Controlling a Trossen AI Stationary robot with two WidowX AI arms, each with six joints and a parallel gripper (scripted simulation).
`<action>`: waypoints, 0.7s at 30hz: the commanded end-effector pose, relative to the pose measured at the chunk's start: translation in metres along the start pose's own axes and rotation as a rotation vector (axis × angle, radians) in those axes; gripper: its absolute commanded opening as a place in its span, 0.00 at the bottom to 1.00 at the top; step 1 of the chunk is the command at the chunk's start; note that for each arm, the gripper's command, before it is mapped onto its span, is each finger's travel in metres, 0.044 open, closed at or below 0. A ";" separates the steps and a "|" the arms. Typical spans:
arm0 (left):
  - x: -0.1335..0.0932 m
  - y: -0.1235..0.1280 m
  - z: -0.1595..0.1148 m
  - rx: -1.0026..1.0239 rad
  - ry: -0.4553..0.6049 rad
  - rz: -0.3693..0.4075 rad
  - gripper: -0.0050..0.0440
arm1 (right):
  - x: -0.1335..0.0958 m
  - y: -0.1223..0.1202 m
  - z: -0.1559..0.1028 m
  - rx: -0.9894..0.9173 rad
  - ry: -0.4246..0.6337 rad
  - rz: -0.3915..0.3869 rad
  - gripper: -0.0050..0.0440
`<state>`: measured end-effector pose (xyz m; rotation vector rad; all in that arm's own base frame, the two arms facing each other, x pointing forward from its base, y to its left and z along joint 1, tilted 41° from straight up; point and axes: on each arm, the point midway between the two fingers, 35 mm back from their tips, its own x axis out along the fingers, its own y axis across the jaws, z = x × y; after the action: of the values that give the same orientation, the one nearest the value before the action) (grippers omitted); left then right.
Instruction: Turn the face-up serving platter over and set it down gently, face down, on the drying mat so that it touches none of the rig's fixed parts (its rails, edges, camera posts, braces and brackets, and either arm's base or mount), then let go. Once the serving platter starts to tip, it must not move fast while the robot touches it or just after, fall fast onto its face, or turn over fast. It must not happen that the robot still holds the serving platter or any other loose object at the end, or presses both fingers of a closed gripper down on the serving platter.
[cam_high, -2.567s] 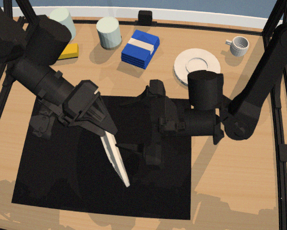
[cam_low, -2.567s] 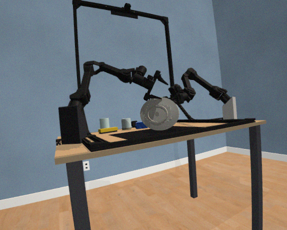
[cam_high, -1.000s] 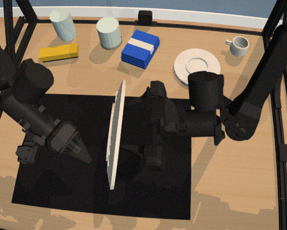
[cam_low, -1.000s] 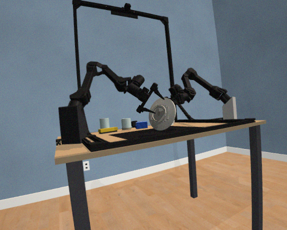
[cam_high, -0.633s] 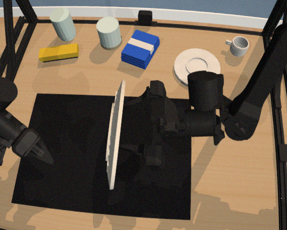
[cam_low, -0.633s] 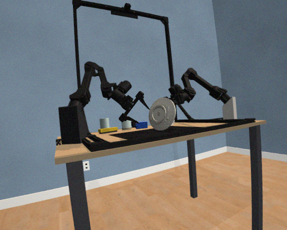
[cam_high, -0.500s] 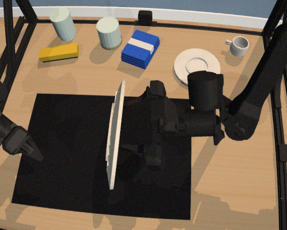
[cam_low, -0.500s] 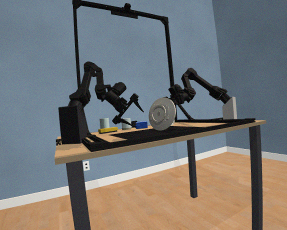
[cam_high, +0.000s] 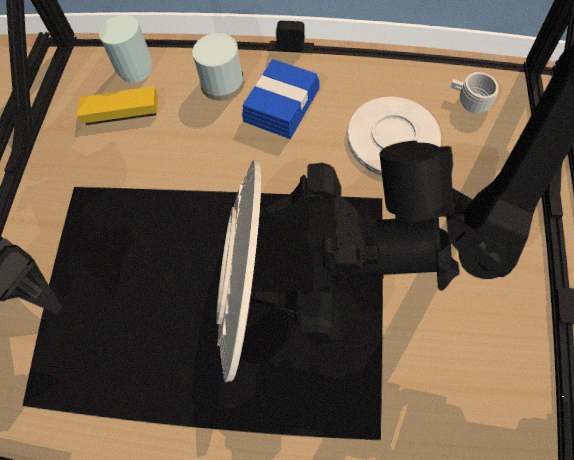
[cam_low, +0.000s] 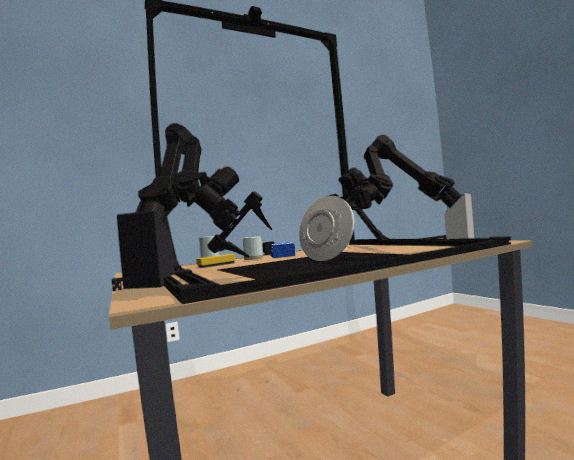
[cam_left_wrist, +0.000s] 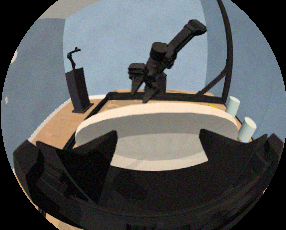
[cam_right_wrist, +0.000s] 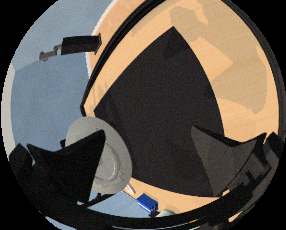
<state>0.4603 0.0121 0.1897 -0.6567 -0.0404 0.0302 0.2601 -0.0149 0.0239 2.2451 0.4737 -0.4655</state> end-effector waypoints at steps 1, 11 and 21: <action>-0.005 -0.002 0.001 -0.003 0.018 -0.007 1.00 | -0.001 -0.002 0.000 -0.002 0.002 -0.002 1.00; -0.012 -0.002 -0.004 -0.003 0.056 -0.007 1.00 | -0.001 -0.002 0.000 -0.002 0.002 -0.002 1.00; -0.020 -0.002 -0.012 -0.003 0.091 -0.007 1.00 | -0.001 -0.002 0.000 -0.002 0.002 -0.002 1.00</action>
<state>0.4448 0.0044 0.1805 -0.6578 0.0410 -0.0001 0.2601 -0.0151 0.0247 2.2445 0.4716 -0.4612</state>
